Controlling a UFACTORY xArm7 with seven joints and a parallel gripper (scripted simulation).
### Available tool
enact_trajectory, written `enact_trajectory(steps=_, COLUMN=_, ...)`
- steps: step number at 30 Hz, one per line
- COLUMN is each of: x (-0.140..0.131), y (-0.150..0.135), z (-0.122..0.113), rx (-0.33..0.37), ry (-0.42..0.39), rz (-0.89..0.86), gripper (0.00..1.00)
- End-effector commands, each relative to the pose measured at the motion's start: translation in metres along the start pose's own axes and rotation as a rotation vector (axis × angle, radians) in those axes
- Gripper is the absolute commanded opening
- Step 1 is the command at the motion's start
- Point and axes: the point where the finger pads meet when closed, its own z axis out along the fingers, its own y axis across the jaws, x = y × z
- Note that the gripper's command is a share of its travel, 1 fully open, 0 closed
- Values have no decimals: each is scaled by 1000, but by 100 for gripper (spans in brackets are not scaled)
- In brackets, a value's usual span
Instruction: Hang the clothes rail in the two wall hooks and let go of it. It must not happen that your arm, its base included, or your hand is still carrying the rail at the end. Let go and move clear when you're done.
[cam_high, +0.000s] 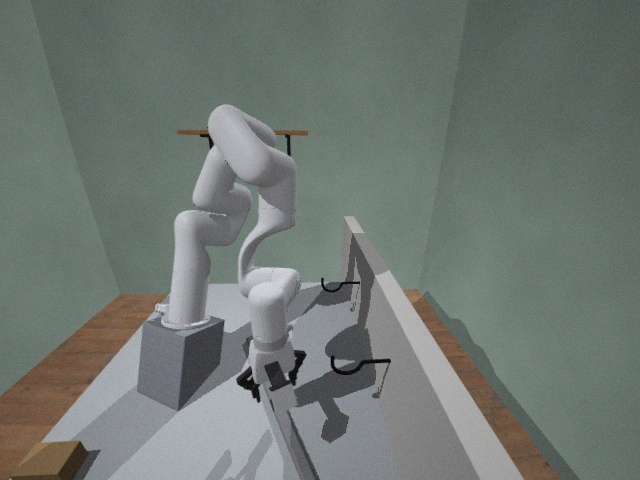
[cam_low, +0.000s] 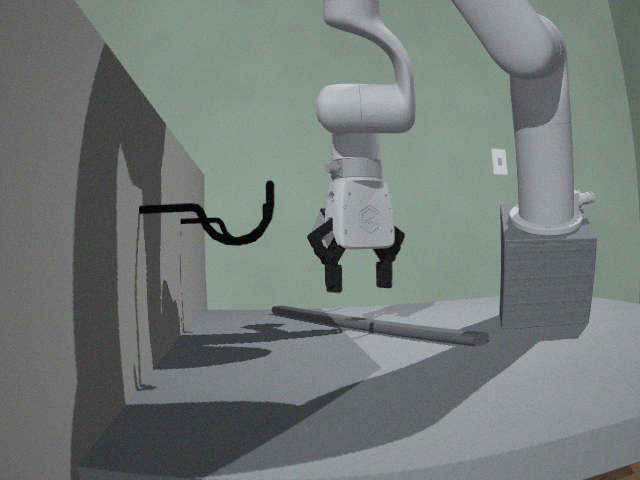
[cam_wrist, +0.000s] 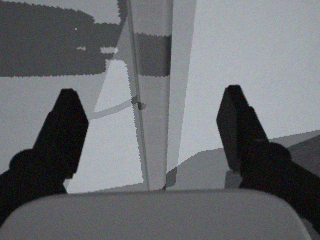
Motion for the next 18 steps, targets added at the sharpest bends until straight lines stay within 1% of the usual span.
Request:
enact_trajectory(steps=1, x=1, y=0, z=2, rx=1, ry=3, rz=1, gripper=100)
enact_trajectory(steps=18, x=1, y=0, z=12, rx=1, ry=3, rz=1, gripper=100)
